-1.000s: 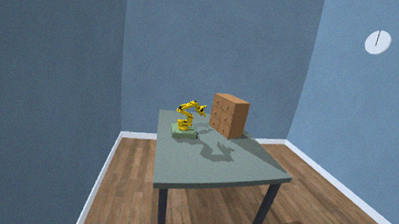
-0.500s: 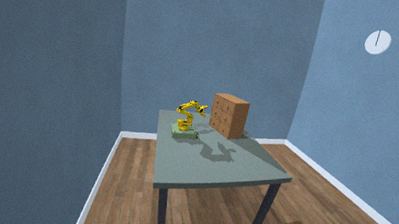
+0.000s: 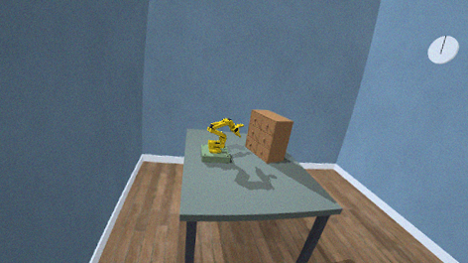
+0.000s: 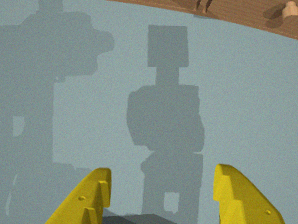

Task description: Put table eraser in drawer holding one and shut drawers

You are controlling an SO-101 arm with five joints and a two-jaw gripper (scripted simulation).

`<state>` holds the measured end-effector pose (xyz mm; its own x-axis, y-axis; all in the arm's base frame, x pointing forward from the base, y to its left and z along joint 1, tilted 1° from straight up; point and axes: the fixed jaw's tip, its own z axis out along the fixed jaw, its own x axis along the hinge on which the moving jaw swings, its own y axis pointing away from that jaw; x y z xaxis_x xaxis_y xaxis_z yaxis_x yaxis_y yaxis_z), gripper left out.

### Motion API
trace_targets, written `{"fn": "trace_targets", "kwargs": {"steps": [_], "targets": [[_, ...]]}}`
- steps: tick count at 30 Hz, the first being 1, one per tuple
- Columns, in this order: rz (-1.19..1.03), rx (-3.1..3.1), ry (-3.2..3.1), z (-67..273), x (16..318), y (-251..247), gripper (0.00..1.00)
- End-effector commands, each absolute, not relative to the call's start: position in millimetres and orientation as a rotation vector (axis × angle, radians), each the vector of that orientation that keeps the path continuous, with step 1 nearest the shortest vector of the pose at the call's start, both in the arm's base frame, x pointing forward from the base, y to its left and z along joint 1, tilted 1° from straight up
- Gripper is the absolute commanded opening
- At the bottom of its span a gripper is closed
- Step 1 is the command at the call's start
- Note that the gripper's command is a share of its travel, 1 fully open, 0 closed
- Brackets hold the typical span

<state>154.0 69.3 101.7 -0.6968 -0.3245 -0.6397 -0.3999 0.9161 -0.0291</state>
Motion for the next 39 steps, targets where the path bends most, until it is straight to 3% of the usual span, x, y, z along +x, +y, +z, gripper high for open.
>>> {"fn": "trace_targets", "kwargs": {"steps": [1,24,39], "targets": [[0.15,-0.491,2.391,104.9,154.6,68.2,0.21],[0.15,-0.491,2.391,104.9,154.6,68.2,0.21],[0.006,-0.341,3.045,66.9,130.5,29.5,0.31]]}}
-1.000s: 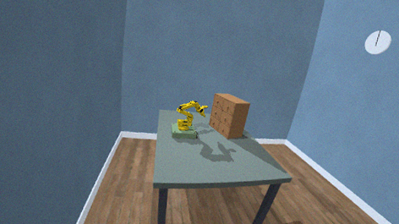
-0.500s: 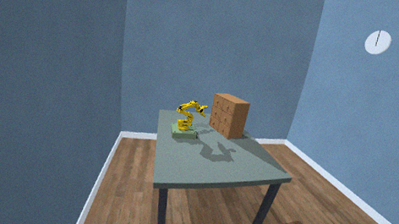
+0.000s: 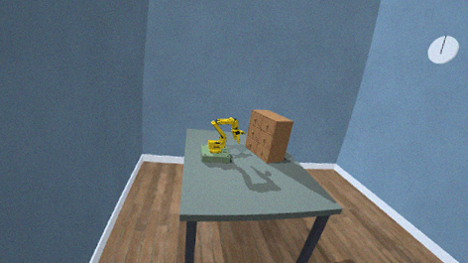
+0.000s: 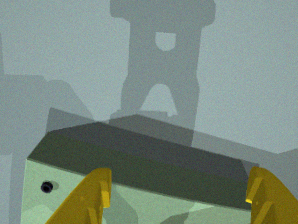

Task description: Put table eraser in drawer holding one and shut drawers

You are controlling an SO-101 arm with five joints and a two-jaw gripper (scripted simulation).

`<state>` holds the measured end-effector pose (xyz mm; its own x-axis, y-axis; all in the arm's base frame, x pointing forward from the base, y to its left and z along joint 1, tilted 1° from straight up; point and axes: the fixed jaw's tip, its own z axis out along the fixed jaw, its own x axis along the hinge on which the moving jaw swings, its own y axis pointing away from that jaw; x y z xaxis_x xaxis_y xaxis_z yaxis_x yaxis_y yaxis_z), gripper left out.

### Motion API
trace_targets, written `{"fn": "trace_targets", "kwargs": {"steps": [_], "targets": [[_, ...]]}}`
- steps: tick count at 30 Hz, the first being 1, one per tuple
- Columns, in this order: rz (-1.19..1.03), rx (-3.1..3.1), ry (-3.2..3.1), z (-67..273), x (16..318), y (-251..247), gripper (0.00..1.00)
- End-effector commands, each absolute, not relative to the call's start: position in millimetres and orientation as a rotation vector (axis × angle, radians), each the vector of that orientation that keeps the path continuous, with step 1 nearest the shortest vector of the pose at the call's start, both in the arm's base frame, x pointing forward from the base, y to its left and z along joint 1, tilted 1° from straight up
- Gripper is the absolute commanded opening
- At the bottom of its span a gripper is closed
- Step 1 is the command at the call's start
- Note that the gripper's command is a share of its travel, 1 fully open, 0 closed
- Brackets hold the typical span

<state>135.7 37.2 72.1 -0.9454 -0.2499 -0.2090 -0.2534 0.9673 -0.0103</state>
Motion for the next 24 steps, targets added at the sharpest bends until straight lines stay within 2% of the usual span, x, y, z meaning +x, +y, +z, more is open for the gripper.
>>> {"fn": "trace_targets", "kwargs": {"steps": [1,17,24], "targets": [[0.006,-0.341,3.045,66.9,130.5,29.5,0.31],[0.001,-0.318,3.116,64.5,126.8,26.0,0.4],[0.001,-0.318,3.116,64.5,126.8,26.0,0.4]]}}
